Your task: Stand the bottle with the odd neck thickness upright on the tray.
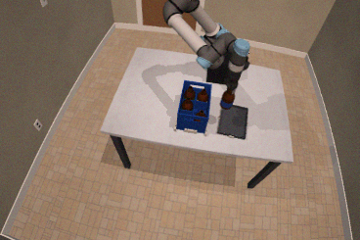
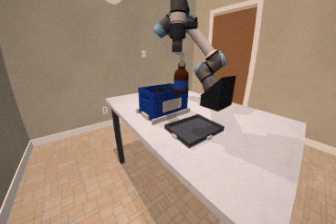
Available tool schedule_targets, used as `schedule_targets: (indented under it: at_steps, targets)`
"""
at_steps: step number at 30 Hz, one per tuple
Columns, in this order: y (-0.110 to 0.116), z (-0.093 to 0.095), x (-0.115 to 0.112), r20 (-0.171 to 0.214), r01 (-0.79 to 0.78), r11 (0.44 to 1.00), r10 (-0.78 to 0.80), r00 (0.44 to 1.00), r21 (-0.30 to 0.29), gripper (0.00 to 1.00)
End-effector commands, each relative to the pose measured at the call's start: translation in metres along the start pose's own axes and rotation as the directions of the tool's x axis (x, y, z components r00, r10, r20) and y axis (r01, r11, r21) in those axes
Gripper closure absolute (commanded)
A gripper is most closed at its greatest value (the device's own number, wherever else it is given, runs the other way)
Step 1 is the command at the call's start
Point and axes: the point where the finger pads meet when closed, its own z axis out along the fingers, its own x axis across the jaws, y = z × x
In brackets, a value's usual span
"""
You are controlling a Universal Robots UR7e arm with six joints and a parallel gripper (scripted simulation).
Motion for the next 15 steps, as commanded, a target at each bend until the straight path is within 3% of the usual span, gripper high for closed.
schedule_targets:
  at_steps: [1,15]
  targets:
    - [-0.009,-0.002,0.008,-0.006,-0.005,1.000,0.005,1.000,0.000,1.00]
    - [-0.030,-0.002,0.020,-0.006,-0.005,1.000,0.005,1.000,0.000,1.00]
